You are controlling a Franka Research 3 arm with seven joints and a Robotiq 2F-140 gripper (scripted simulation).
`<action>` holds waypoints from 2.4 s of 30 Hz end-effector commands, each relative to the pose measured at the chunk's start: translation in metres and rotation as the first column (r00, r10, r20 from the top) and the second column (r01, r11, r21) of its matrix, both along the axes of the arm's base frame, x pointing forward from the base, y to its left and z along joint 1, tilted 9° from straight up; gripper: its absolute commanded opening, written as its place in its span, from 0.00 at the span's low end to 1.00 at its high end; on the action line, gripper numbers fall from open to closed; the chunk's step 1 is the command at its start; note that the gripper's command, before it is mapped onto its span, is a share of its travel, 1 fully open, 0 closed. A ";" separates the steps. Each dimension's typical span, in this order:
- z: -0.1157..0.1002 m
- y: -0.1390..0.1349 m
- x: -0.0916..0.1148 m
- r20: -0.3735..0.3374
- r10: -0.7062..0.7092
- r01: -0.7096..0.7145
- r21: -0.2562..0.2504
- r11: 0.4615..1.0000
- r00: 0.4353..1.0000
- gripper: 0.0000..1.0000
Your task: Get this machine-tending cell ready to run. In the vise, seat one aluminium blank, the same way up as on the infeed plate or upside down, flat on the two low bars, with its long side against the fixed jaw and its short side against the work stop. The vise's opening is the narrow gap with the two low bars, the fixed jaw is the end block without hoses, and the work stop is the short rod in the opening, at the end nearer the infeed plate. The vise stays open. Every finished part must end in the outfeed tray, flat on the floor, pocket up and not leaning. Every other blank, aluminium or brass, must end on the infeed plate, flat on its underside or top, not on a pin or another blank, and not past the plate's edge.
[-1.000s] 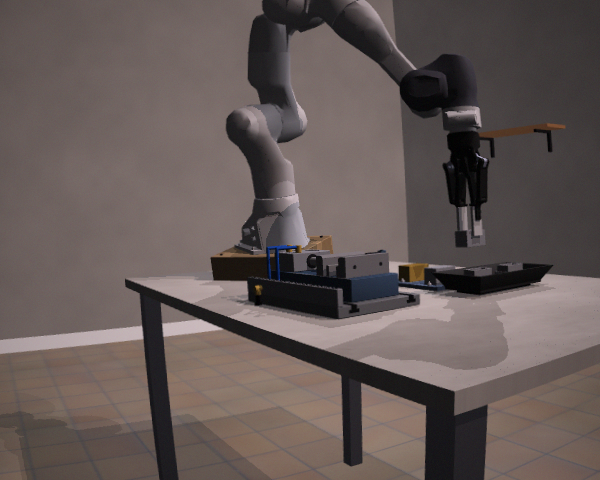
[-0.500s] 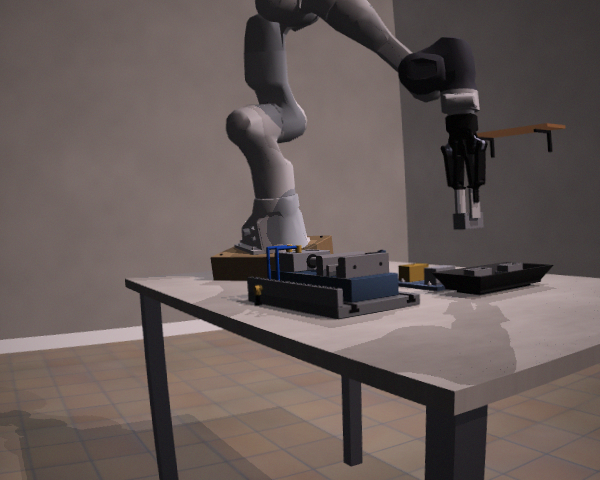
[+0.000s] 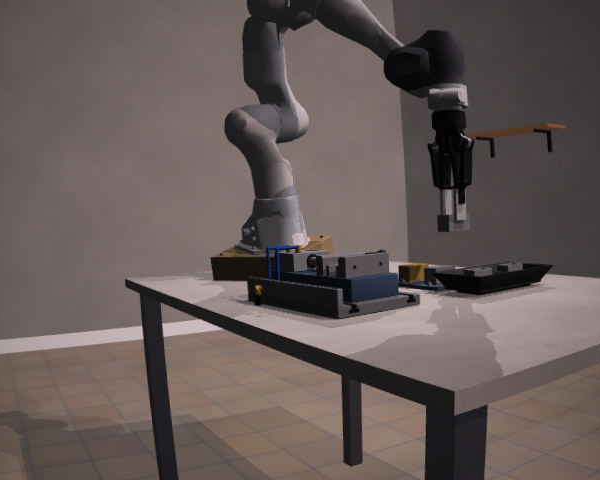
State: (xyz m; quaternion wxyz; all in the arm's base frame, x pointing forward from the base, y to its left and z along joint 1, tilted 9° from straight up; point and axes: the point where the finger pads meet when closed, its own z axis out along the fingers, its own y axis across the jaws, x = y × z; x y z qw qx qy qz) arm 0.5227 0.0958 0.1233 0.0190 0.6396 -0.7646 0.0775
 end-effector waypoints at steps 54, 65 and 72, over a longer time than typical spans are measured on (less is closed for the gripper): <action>0.044 -0.297 -0.002 -0.016 0.130 -0.130 0.001 0.992 0.991 0.00; 0.044 -0.297 -0.002 -0.016 0.130 -0.130 0.001 0.992 0.991 0.00; 0.044 -0.298 -0.002 -0.016 0.132 -0.132 0.001 0.991 0.991 0.00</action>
